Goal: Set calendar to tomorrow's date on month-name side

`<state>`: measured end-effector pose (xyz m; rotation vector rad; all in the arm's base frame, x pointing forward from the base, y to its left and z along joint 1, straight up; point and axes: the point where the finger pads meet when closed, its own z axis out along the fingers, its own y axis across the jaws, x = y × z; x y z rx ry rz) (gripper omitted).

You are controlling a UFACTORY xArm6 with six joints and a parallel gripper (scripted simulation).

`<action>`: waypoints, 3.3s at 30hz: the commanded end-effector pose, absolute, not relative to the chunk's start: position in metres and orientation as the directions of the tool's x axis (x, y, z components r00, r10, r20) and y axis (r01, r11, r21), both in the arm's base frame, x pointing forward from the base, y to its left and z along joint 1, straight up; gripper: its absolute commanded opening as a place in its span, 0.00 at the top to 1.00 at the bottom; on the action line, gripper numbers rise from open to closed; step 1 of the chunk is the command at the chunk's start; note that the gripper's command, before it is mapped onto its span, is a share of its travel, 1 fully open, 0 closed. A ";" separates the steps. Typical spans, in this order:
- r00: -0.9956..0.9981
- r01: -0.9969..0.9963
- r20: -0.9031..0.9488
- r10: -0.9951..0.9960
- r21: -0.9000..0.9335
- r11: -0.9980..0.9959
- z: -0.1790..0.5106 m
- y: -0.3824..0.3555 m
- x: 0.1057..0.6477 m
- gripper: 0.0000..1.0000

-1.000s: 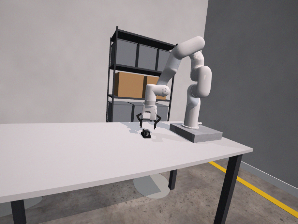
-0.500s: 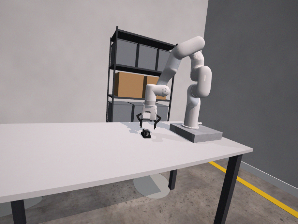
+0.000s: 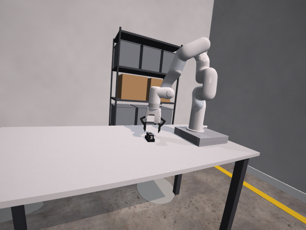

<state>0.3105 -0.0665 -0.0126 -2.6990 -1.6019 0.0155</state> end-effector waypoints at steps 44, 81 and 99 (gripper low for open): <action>0.624 0.781 -0.007 0.781 -0.003 -0.624 0.013 -0.057 0.310 0.00; 0.895 0.445 -0.008 0.445 0.000 -0.895 0.013 0.018 0.291 0.00; 0.980 0.197 -0.007 0.197 0.002 -0.980 0.013 0.057 0.281 0.00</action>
